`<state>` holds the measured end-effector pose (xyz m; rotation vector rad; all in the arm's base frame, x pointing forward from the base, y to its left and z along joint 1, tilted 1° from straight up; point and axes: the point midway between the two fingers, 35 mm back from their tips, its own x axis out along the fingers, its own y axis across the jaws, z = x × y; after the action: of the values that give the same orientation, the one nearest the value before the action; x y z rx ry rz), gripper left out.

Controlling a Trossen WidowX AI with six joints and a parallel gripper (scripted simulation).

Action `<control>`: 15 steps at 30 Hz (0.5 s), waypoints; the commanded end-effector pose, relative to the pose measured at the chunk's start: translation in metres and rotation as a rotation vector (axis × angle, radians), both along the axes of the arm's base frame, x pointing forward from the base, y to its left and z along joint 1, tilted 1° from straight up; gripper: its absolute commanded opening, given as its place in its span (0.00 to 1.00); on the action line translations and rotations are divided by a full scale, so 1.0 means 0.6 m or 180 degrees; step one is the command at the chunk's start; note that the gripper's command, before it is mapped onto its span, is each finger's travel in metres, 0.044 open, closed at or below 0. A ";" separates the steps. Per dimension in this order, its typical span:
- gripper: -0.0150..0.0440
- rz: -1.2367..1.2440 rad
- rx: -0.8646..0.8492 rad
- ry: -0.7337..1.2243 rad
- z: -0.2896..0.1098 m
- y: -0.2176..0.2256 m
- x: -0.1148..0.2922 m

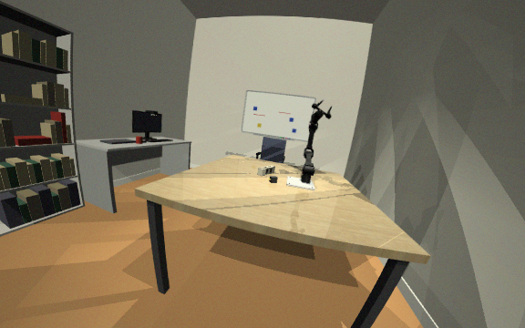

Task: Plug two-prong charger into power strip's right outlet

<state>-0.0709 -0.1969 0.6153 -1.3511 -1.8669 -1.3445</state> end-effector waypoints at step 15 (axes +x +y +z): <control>1.00 -0.0806 -0.0263 -0.0223 0.012 0.144 0.000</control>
<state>-0.0733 -0.1381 0.6210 -1.5493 -1.8630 -1.4393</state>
